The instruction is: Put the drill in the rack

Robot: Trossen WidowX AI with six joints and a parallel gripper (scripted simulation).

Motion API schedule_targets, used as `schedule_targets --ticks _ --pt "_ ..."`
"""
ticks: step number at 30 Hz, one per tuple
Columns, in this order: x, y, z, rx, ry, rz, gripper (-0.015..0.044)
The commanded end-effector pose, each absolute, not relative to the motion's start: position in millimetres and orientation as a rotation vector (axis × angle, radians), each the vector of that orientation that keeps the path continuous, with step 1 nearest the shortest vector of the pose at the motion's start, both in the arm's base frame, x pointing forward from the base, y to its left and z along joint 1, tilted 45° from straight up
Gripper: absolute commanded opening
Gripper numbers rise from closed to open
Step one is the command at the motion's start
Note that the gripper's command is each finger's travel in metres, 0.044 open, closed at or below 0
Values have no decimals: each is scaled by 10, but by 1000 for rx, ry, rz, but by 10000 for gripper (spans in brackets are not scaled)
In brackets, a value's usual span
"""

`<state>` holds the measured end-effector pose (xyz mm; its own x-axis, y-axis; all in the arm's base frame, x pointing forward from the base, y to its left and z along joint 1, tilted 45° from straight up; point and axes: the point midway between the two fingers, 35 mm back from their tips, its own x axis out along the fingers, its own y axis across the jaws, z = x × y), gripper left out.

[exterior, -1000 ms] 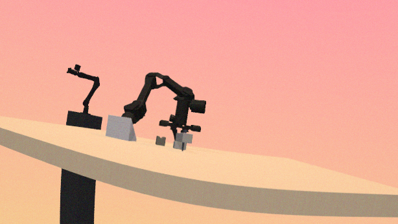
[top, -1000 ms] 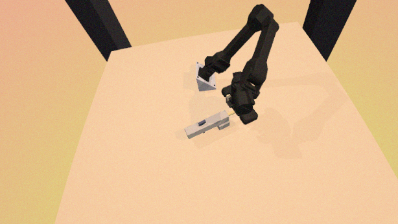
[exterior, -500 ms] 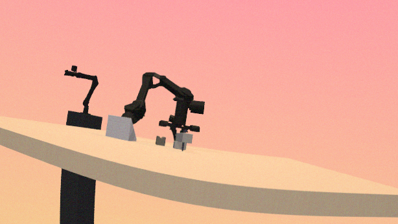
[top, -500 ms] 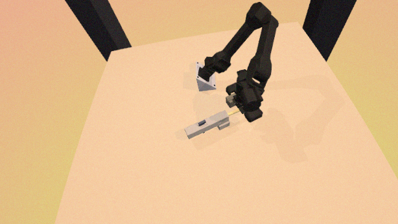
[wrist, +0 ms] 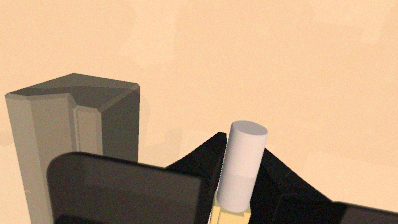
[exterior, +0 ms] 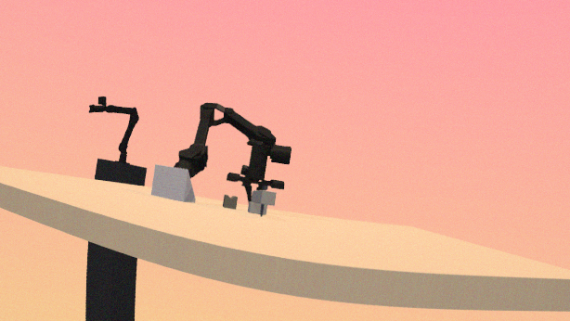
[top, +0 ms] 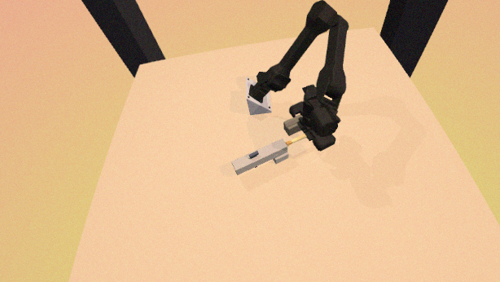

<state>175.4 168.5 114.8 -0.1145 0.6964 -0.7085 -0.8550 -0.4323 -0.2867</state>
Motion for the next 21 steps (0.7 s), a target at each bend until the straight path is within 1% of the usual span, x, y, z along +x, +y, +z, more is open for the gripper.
schedule_targets --ticks 1,21 --pt "1725 1718 1199 -986 233 1768 0" --pt "1641 1782 1328 -986 232 1768 0"
